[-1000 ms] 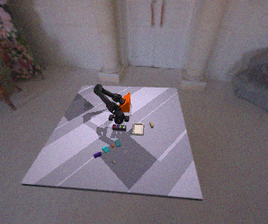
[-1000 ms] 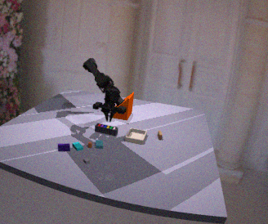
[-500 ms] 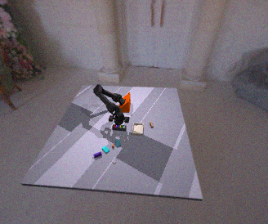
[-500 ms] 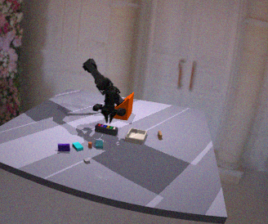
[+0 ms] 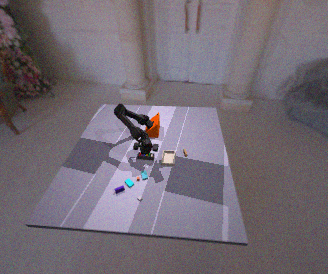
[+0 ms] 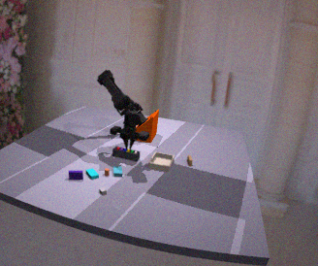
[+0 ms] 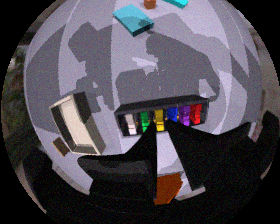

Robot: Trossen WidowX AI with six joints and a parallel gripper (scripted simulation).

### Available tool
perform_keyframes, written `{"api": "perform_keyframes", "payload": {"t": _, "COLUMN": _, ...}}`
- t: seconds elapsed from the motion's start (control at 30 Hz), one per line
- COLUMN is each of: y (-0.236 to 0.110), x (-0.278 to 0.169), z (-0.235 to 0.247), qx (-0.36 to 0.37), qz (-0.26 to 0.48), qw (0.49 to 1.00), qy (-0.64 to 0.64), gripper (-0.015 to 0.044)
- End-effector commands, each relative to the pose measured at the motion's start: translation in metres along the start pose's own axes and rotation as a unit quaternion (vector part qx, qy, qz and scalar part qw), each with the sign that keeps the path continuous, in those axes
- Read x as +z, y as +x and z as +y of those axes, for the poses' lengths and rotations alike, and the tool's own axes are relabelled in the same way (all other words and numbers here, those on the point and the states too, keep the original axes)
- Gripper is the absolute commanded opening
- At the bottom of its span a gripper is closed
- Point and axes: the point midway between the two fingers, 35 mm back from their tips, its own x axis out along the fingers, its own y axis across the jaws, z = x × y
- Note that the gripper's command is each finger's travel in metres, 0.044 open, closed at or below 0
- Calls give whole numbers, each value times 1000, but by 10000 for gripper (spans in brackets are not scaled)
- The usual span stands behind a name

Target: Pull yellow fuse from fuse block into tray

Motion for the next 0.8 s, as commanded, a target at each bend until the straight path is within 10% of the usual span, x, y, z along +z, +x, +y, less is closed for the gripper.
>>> {"api": "perform_keyframes", "payload": {"t": 0.0, "y": 4, "x": -1, "z": -1, "qx": -3, "qz": 0, "qw": 1000, "qy": -2, "gripper": 70}}
{"api": "perform_keyframes", "payload": {"t": 0.77, "y": 13, "x": -1, "z": -1, "qx": -3, "qz": 0, "qw": 1000, "qy": -2, "gripper": 70}}
